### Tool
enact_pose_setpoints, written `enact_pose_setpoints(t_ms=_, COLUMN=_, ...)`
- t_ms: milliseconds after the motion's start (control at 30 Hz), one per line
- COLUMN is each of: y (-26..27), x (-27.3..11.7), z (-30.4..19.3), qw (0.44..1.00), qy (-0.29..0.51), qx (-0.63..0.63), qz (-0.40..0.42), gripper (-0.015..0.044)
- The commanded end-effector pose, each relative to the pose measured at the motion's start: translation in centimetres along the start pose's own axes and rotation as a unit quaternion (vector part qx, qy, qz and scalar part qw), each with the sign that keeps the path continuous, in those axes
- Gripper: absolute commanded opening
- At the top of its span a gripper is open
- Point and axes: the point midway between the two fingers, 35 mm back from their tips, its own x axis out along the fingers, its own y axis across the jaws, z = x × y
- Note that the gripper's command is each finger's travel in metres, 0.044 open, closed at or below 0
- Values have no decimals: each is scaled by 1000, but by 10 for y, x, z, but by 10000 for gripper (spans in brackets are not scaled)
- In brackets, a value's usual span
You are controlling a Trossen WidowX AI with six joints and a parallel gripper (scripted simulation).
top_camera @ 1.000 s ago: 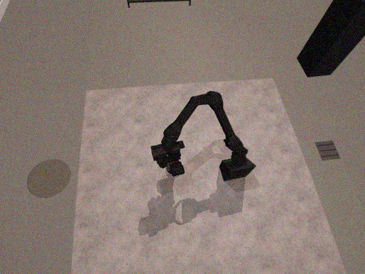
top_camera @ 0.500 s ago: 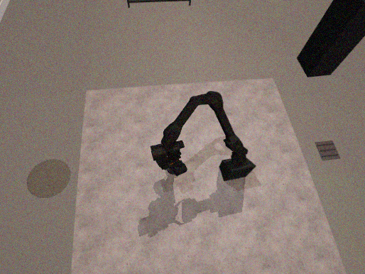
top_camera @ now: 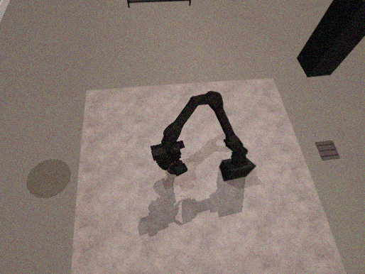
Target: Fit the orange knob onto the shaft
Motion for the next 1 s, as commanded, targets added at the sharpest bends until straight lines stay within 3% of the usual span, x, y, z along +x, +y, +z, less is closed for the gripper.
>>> enact_pose_setpoints(t_ms=0, y=-1, x=-2, z=1, qw=1000, qy=0, qx=0, qz=-2, gripper=0)
enact_pose_setpoints(t_ms=367, y=0, x=-3, z=1, qw=995, qy=0, qx=-104, qz=-2, gripper=0)
enact_pose_setpoints(t_ms=967, y=0, x=-3, z=1, qw=995, qy=0, qx=-104, qz=-2, gripper=0)
